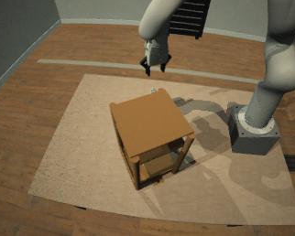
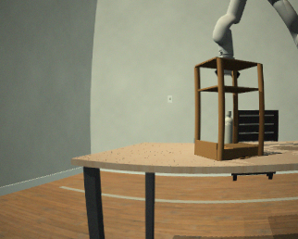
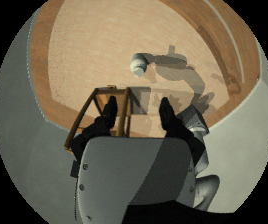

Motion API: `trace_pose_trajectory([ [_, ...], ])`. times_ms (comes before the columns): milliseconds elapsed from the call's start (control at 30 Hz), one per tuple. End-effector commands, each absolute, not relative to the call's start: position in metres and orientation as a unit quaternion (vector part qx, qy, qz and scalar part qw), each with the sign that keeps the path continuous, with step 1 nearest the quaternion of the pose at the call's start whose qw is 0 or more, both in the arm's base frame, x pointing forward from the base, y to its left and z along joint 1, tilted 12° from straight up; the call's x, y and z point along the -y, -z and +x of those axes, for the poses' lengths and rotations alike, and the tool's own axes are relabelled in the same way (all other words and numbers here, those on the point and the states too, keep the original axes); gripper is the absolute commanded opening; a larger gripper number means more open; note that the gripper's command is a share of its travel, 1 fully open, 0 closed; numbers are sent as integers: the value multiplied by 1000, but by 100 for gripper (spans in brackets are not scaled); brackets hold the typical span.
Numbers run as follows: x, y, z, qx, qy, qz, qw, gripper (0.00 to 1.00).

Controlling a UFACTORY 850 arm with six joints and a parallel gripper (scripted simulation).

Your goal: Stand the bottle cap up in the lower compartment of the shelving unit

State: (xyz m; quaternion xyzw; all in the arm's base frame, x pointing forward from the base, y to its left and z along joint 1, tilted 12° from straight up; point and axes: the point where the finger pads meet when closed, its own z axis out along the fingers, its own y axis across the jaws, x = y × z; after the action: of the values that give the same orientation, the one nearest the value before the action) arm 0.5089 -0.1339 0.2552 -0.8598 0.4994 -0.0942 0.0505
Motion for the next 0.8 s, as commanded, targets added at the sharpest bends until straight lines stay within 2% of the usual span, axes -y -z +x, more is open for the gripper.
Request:
trace_pose_trajectory([
  [0,134,-256,510,-499,95,-860,51,82],
  [767,134,-256,510,-495,97,-862,54,82],
])
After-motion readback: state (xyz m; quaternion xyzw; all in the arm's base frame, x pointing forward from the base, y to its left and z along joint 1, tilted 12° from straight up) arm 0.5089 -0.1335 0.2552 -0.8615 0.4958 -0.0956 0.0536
